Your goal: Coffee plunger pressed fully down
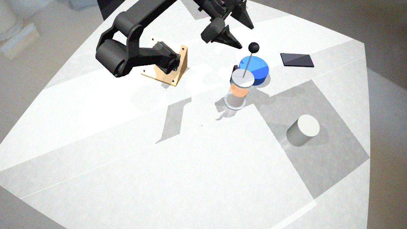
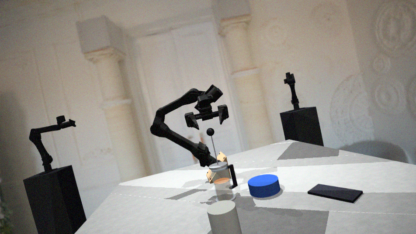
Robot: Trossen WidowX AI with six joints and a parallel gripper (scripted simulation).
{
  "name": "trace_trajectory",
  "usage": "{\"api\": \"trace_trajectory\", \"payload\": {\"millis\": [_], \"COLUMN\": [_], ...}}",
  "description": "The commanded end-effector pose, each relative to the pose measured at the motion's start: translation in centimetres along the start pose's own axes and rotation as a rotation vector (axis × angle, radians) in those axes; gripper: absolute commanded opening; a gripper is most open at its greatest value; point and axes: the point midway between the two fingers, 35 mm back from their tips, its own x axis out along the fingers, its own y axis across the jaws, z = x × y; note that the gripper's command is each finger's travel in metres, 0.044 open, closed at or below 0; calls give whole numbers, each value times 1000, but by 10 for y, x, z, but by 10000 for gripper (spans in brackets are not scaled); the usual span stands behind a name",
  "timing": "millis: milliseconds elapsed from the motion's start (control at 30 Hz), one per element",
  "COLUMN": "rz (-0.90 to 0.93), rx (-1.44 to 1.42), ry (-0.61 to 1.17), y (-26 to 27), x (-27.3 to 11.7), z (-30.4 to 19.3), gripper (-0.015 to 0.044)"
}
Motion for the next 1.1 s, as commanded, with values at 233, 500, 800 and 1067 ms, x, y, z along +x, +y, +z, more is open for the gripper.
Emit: {"api": "trace_trajectory", "payload": {"millis": [233, 500, 800, 1067], "rz": [1, -1, -7, -7], "rx": [0, 1, 1, 1], "ry": [3, 0, -5, -5], "y": [0, -1, -4, -4], "x": [17, 29, 37, 37], "z": [-2, -1, 0, 0], "gripper": [440, 440, 387, 177]}}
